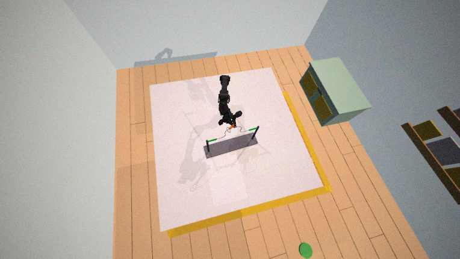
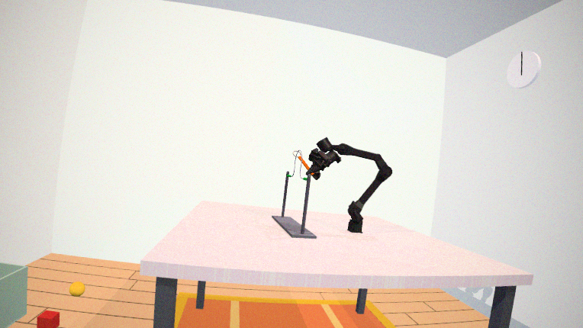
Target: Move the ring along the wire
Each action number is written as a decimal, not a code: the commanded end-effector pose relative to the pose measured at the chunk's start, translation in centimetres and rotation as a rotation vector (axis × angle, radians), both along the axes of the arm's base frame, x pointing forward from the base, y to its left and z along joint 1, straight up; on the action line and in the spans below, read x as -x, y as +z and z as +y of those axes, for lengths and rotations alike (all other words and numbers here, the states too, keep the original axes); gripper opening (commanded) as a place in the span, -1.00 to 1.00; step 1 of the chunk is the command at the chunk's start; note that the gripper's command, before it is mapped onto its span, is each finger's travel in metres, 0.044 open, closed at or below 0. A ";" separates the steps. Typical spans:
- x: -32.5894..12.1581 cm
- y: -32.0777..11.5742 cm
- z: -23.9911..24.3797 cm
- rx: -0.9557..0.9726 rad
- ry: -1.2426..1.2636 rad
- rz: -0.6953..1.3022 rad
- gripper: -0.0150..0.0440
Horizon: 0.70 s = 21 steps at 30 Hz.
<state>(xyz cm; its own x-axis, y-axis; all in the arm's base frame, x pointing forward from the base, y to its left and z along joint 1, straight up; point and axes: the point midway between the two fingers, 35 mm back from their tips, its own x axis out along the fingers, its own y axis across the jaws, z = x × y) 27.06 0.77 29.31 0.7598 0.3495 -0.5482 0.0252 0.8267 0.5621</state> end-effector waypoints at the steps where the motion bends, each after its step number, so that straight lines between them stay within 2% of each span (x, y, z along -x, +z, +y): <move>1: 0.0 0.2 -0.3 0.082 -0.005 -0.012 -1.00; 21: -0.1 -0.4 -1.4 0.407 -0.018 -0.035 -1.00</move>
<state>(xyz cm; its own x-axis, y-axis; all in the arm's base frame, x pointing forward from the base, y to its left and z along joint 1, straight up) 27.14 -0.30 28.96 0.7795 0.1375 -0.6111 0.0264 0.9675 0.2515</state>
